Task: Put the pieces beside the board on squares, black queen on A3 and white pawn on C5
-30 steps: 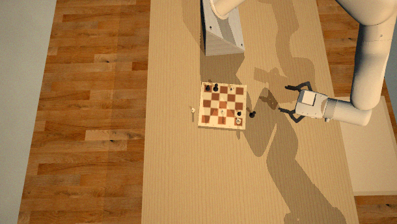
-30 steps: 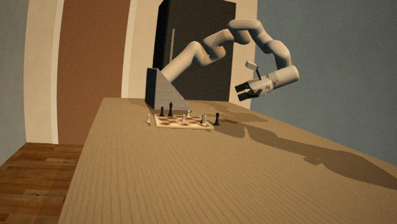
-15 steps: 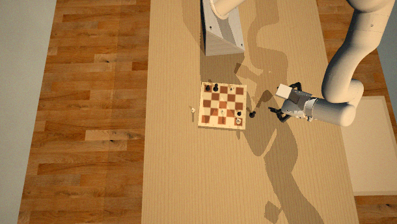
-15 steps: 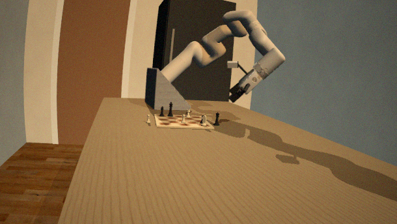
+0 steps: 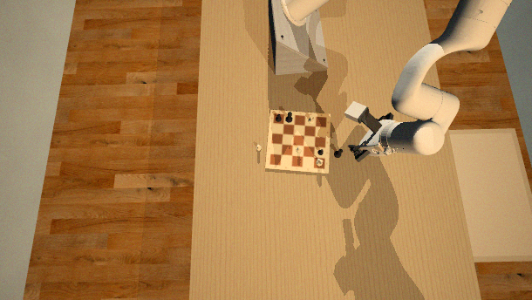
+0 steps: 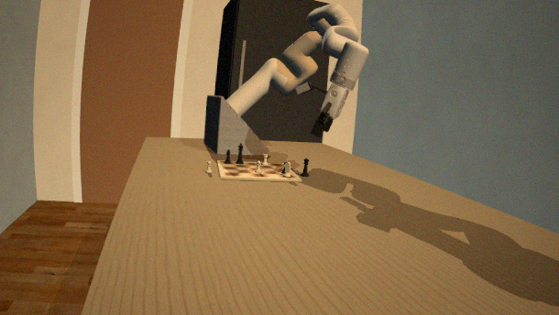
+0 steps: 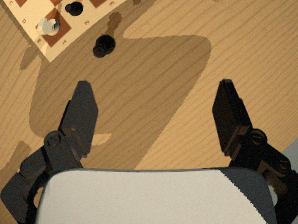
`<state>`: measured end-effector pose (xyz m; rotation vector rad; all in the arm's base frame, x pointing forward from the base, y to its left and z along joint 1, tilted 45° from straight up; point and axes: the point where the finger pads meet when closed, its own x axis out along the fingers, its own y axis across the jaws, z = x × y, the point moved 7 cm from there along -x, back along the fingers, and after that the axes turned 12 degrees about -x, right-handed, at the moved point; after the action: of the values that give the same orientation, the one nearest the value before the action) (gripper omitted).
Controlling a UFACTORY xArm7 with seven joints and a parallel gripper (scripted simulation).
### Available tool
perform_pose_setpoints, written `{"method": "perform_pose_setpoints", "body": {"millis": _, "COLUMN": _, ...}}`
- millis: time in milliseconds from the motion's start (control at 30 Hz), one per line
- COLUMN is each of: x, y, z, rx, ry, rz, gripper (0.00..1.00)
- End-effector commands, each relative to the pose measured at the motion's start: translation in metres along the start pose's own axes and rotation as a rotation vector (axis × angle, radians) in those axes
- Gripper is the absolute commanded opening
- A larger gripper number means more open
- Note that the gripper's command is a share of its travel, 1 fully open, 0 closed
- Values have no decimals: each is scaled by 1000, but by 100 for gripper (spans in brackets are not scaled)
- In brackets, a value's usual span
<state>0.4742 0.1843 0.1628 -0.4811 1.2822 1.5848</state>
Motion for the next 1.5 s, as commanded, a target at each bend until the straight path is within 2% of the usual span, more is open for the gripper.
{"method": "perform_pose_setpoints", "body": {"millis": 0, "x": -9, "y": -9, "z": -26, "rx": 122, "ry": -175, "rz": -65, "gripper": 100}}
{"method": "perform_pose_setpoints", "body": {"millis": 33, "x": -9, "y": -9, "z": -26, "rx": 122, "ry": -175, "rz": -65, "gripper": 100}}
{"method": "perform_pose_setpoints", "body": {"millis": 67, "x": -13, "y": -12, "z": -35, "rx": 167, "ry": -223, "rz": -83, "gripper": 100}}
{"method": "perform_pose_setpoints", "body": {"millis": 133, "x": -13, "y": -12, "z": -35, "rx": 167, "ry": -223, "rz": -83, "gripper": 100}}
{"method": "perform_pose_setpoints", "body": {"millis": 233, "x": -20, "y": -19, "z": -56, "rx": 264, "ry": -317, "rz": -122, "gripper": 100}}
{"method": "perform_pose_setpoints", "body": {"millis": 333, "x": -22, "y": -21, "z": -64, "rx": 300, "ry": -351, "rz": -136, "gripper": 100}}
{"method": "perform_pose_setpoints", "body": {"millis": 1100, "x": -22, "y": -21, "z": -65, "rx": 324, "ry": -355, "rz": -134, "gripper": 100}}
{"method": "perform_pose_setpoints", "body": {"millis": 1267, "x": -20, "y": -21, "z": -64, "rx": 400, "ry": -361, "rz": -120, "gripper": 100}}
{"method": "perform_pose_setpoints", "body": {"millis": 1467, "x": -12, "y": -23, "z": -61, "rx": 711, "ry": -382, "rz": -61, "gripper": 100}}
